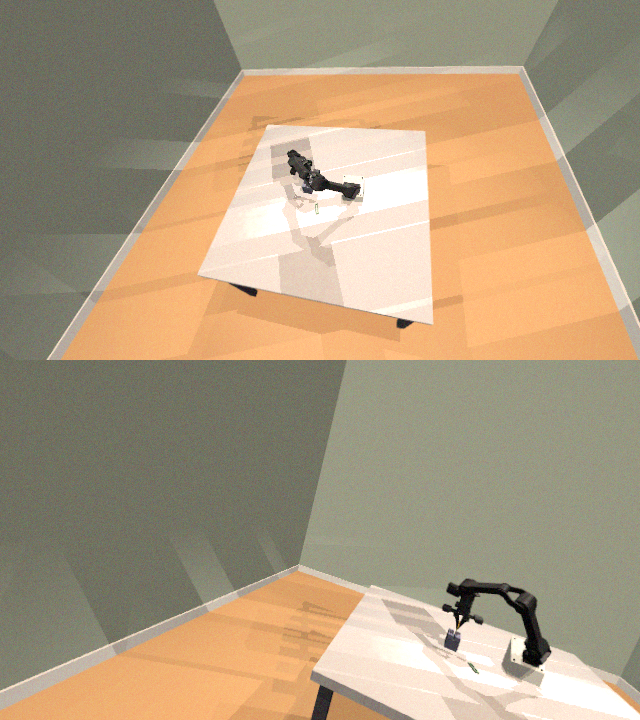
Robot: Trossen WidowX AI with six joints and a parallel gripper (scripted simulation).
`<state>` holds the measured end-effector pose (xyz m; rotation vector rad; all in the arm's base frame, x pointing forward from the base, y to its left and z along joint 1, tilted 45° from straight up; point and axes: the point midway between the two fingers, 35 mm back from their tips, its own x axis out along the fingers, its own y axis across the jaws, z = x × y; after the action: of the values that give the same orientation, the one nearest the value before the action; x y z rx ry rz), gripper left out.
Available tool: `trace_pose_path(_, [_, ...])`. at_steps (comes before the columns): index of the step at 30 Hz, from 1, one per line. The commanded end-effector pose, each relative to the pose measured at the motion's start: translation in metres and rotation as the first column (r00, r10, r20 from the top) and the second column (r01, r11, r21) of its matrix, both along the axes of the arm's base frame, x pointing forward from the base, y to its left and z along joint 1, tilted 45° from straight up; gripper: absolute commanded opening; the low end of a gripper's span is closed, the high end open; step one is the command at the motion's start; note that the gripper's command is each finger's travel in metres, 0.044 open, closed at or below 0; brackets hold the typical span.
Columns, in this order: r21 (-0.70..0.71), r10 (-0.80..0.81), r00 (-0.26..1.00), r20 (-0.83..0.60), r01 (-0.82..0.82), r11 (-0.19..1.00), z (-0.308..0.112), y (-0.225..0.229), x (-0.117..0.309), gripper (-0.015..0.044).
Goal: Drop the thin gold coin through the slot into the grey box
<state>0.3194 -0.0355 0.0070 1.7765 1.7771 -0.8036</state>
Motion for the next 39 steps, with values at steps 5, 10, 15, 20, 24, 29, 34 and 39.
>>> trace_pose_path(5, [0.001, -0.001, 1.000, -0.002, 0.001, 1.000, 0.0003, 0.0002, -0.0004, 0.0000])
trace_pose_path(10, [0.001, 0.002, 1.000, 0.001, -0.002, 1.000, -0.0005, -0.0026, 0.0015, 0.0000])
trace_pose_path(15, [0.001, 0.009, 1.000, 0.008, -0.009, 1.000, -0.0006, -0.0062, 0.0043, 0.0000])
trace_pose_path(20, [0.003, 0.009, 1.000, 0.006, -0.009, 1.000, -0.0010, -0.0059, 0.0040, 0.0000])
trace_pose_path(24, [0.005, 0.008, 1.000, 0.002, -0.008, 1.000, -0.0013, -0.0040, 0.0030, 0.0000])
trace_pose_path(29, [0.005, 0.008, 1.000, 0.002, -0.008, 1.000, -0.0018, -0.0036, 0.0029, 0.0000])
trace_pose_path(34, [0.005, 0.005, 1.000, -0.001, -0.005, 1.000, -0.0049, -0.0013, 0.0024, 0.0000])
trace_pose_path(39, [0.005, 0.002, 1.000, -0.004, -0.002, 1.000, -0.0069, 0.0006, 0.0017, 0.0000])
